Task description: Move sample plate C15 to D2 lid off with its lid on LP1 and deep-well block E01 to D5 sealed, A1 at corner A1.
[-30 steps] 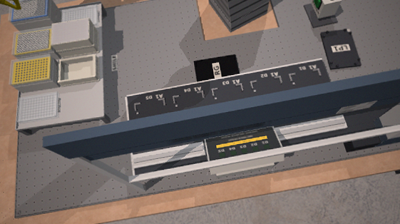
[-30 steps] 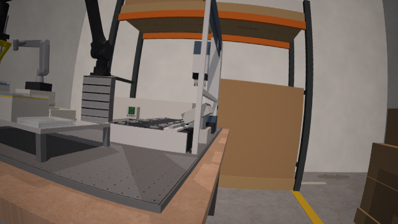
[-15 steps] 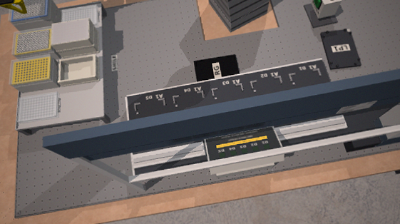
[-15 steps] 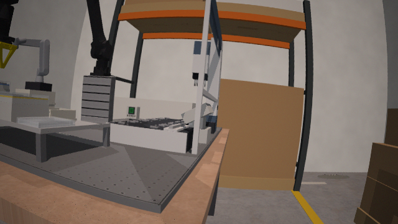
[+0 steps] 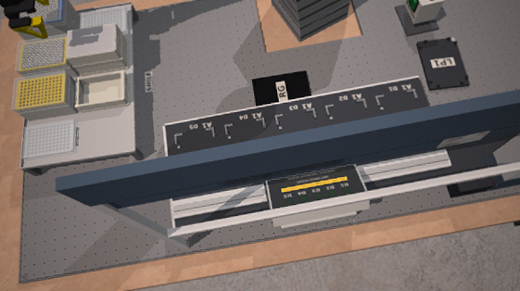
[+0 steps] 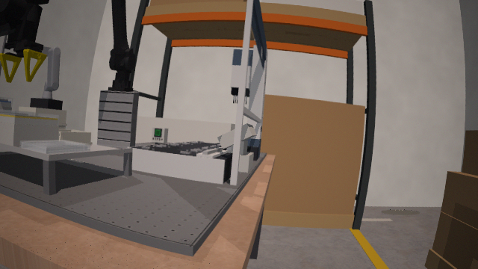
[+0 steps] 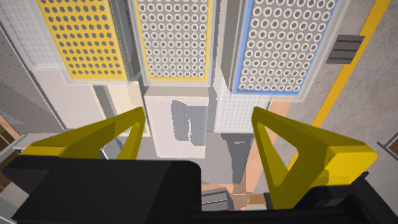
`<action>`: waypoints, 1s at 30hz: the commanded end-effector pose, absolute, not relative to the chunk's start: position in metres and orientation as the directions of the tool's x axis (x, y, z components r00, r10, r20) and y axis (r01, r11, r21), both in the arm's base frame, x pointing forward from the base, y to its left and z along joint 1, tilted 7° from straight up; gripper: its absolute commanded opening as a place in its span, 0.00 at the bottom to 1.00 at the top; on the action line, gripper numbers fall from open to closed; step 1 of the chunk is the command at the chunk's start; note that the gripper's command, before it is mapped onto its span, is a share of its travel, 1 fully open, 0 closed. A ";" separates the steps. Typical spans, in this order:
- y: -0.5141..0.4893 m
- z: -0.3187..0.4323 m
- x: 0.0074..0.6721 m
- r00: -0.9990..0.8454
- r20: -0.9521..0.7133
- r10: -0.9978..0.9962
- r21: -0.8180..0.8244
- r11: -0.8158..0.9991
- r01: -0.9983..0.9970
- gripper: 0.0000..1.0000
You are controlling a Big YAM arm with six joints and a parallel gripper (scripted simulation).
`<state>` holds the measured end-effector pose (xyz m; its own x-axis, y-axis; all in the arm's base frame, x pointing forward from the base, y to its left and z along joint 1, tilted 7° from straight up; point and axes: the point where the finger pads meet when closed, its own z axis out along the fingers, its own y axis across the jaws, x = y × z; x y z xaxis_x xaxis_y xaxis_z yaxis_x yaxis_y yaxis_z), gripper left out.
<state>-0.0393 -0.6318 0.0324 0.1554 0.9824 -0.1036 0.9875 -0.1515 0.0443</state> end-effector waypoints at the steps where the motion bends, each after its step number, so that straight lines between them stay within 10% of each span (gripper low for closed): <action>1: -0.640 0.066 -0.029 0.174 -0.175 0.969 0.050 -0.168 0.985 1.00; 30: -0.588 0.059 0.098 0.176 -0.168 0.970 0.063 -0.168 0.984 1.00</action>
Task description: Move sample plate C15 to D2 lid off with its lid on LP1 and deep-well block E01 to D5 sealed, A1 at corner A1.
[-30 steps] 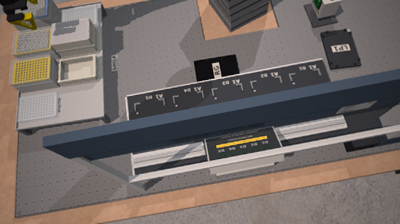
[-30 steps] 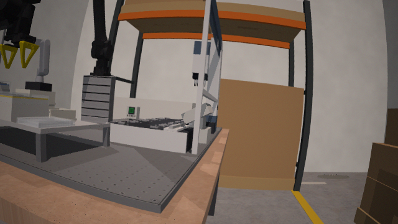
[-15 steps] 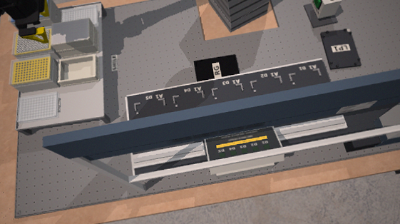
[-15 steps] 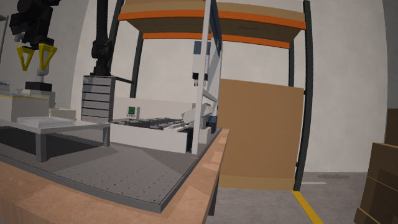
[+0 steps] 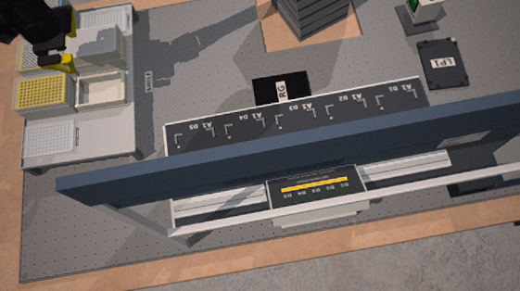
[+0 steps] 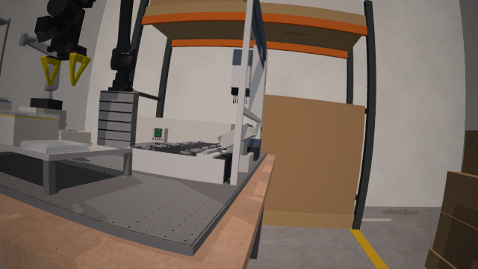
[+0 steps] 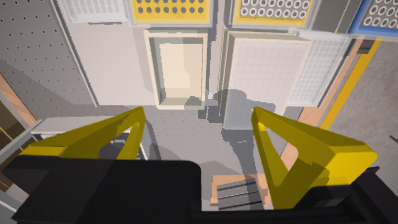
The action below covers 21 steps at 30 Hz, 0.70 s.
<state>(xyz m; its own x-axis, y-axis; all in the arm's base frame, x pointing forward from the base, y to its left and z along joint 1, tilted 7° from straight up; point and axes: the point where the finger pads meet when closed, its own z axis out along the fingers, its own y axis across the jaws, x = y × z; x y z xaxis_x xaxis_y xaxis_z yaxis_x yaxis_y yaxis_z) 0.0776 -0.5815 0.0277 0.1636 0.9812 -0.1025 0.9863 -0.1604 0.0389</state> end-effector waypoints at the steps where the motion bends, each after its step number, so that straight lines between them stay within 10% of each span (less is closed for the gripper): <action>1: -0.586 0.059 0.102 0.176 -0.168 0.970 0.063 -0.168 0.984 1.00; 21: -0.588 0.055 0.111 0.176 -0.160 0.971 0.062 -0.168 0.984 1.00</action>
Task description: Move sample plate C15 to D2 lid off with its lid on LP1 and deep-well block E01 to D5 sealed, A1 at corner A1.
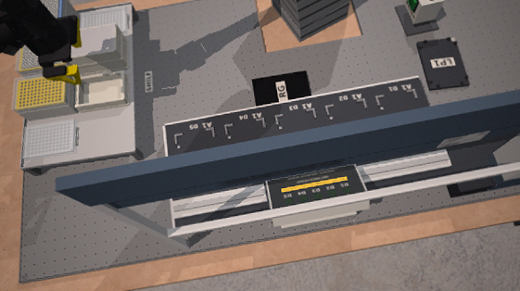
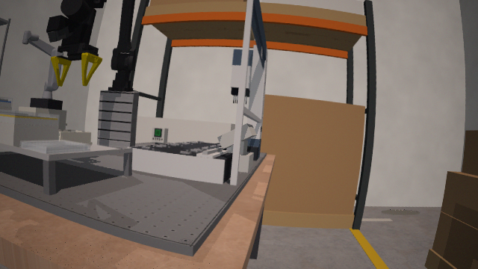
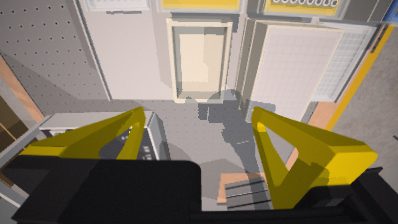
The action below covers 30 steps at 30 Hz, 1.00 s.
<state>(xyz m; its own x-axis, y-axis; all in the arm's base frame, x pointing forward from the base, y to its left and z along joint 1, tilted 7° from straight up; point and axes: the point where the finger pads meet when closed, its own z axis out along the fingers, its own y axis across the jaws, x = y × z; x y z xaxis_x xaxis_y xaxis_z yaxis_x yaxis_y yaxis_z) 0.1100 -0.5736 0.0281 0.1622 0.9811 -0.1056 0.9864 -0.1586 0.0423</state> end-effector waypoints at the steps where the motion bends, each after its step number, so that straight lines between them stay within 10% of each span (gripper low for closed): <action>1: -0.588 0.055 0.111 0.176 -0.160 0.971 0.062 -0.168 0.984 1.00; 30: -0.574 0.056 0.049 0.176 -0.170 0.970 0.061 -0.168 0.984 1.00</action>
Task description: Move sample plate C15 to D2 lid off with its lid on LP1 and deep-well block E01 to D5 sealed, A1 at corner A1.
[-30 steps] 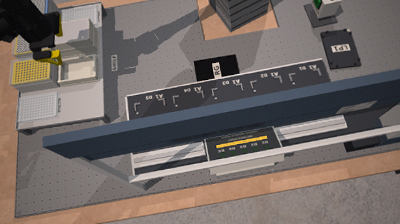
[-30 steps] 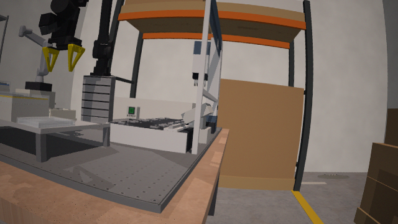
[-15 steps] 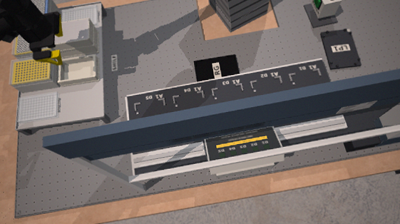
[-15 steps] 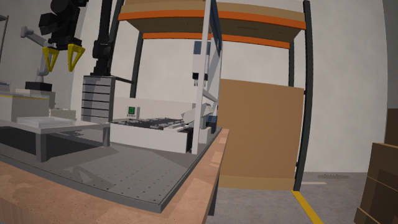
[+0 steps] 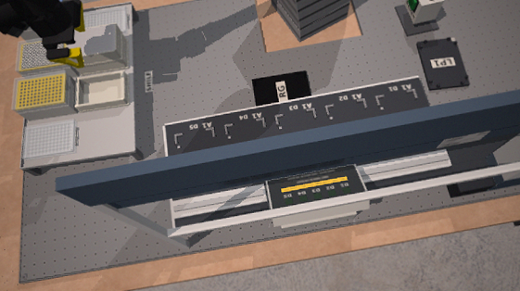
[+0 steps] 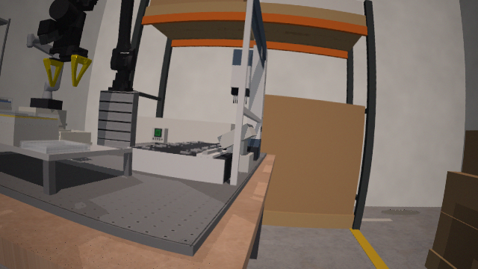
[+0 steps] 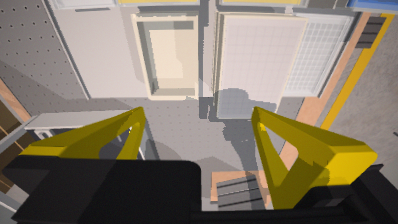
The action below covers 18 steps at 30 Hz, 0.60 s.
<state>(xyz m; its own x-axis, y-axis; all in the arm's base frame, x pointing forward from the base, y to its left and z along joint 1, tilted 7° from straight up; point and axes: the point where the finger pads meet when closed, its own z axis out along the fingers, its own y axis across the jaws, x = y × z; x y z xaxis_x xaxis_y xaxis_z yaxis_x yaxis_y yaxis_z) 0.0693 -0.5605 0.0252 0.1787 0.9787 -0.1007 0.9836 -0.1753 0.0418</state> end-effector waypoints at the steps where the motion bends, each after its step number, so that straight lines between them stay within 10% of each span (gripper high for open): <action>1: -0.572 0.055 0.044 0.176 -0.168 0.970 0.060 -0.168 0.984 1.00; 18: -0.570 0.049 0.002 0.175 -0.161 0.971 0.053 -0.169 0.984 1.00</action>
<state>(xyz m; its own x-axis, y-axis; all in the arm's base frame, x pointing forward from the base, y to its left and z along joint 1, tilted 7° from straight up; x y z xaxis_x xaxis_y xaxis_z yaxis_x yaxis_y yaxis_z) -0.0007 -0.5534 0.0240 0.1952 0.9754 -0.1021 0.9805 -0.1916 0.0439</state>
